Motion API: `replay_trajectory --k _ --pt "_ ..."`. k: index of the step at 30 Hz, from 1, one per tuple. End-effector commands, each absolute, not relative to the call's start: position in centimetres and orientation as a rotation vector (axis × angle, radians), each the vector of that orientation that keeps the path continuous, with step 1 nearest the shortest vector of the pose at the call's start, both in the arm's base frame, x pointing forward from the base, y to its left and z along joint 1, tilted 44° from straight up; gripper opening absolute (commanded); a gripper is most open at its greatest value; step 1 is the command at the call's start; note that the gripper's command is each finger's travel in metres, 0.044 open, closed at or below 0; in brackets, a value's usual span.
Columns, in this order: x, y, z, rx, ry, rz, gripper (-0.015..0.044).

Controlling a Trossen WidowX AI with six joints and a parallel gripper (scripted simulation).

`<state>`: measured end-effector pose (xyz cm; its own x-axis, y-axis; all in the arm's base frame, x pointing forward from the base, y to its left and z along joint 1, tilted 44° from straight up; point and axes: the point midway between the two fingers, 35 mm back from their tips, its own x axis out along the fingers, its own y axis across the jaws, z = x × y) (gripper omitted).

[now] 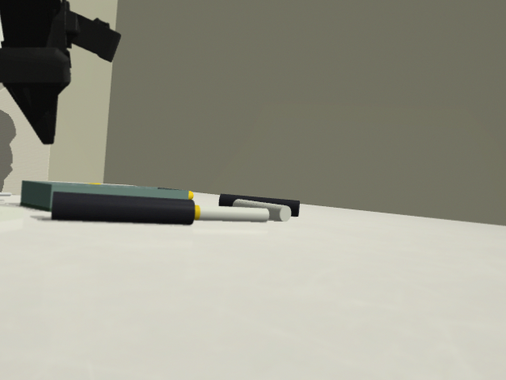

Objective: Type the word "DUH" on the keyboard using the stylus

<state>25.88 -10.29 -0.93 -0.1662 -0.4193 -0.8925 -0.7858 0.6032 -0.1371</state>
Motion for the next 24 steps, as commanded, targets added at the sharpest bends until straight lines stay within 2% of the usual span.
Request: replay_trajectory --k 1,7,24 --pt "22.5 -14.7 2.3 -1.254 1.568 1.043 0.0150" --pt "21.4 -16.1 3.5 -1.403 1.430 1.250 0.0150" --pt "21.5 -16.0 3.4 -1.407 1.426 1.255 0.0150"
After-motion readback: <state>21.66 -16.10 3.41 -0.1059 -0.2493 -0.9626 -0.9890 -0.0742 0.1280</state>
